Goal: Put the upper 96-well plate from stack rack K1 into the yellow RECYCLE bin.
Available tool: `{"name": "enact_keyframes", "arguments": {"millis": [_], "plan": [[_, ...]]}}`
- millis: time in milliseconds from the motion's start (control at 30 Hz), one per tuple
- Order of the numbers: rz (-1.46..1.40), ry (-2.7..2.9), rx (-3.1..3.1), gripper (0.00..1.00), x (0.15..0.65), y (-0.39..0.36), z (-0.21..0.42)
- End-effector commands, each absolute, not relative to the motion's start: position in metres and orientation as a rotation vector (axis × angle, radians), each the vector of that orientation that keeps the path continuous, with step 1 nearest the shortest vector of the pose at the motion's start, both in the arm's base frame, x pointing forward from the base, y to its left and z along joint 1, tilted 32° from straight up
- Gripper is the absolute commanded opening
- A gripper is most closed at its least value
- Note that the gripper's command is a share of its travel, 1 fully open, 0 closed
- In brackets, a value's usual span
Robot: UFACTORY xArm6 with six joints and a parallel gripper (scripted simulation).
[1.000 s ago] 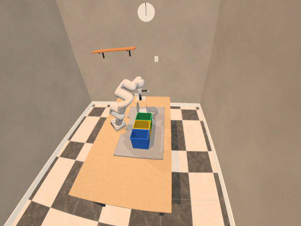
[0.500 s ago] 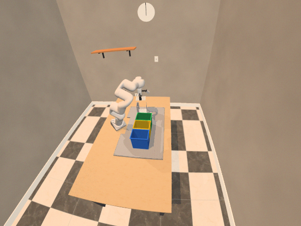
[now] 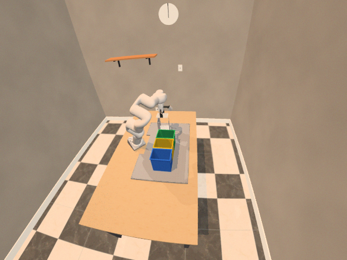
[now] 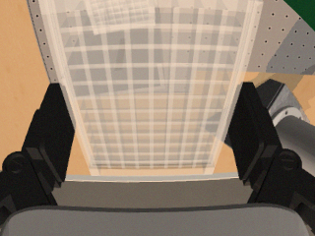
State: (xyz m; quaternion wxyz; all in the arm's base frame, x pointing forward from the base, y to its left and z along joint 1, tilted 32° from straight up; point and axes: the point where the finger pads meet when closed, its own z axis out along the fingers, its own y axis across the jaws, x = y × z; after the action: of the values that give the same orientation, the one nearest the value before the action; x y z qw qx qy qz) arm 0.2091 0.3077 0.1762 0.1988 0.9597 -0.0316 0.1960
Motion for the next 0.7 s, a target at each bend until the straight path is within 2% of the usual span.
{"name": "enact_keyframes", "arguments": {"millis": [0,667], "plan": [[0.550,-0.088,2.688,0.00,0.210,0.298,0.182],[0.550,-0.088,2.688,0.00,0.213,0.243,0.206]]}}
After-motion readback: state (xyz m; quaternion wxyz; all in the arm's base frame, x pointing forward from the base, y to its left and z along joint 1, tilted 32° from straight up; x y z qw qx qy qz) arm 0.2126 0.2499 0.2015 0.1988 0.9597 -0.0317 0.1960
